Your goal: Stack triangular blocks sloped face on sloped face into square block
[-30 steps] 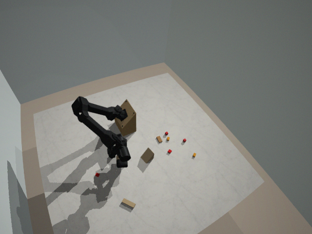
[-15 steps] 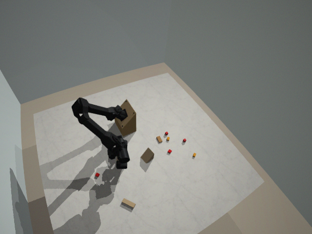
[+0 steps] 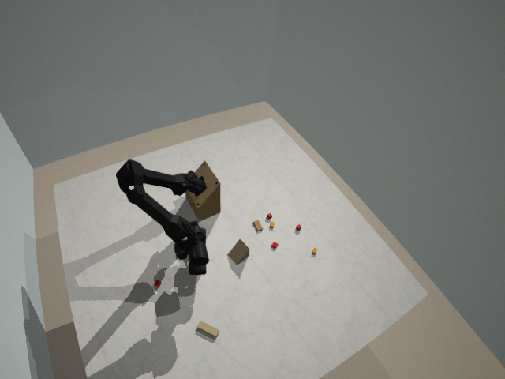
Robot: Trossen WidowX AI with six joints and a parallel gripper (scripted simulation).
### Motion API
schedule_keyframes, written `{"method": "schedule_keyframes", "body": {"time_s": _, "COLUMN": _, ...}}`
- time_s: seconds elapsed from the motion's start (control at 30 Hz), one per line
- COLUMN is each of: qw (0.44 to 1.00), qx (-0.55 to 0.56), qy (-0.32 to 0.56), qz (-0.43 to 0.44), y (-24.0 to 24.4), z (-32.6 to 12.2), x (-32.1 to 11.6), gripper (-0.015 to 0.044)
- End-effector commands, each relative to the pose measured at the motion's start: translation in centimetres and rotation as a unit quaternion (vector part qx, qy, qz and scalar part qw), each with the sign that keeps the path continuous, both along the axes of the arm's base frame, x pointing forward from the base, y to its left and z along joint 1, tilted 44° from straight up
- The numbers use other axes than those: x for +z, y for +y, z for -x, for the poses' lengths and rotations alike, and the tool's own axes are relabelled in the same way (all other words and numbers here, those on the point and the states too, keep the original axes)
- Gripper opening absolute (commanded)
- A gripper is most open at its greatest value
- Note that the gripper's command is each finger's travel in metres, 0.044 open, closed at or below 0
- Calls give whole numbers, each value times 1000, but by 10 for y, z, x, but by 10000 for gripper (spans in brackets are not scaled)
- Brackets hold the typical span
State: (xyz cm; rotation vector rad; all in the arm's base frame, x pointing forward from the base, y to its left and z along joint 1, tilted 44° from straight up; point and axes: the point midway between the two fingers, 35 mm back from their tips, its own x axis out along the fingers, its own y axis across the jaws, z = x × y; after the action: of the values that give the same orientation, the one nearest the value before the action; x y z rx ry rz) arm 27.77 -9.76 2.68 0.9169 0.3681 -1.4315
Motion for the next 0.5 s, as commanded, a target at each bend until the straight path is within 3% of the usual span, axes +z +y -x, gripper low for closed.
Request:
{"method": "schedule_keyframes", "body": {"time_s": 0.0, "qw": 1000, "qx": -1, "qy": -1, "qz": 0, "y": 0, "z": 0, "x": 0, "gripper": 184}}
{"method": "schedule_keyframes", "body": {"time_s": 0.33, "qw": 1000, "qx": -1, "qy": -1, "qz": 0, "y": 0, "z": 0, "x": 0, "gripper": 440}}
{"method": "schedule_keyframes", "body": {"time_s": 0.47, "qw": 1000, "qx": -1, "qy": -1, "qz": 0, "y": 0, "z": 0, "x": 0, "gripper": 440}}
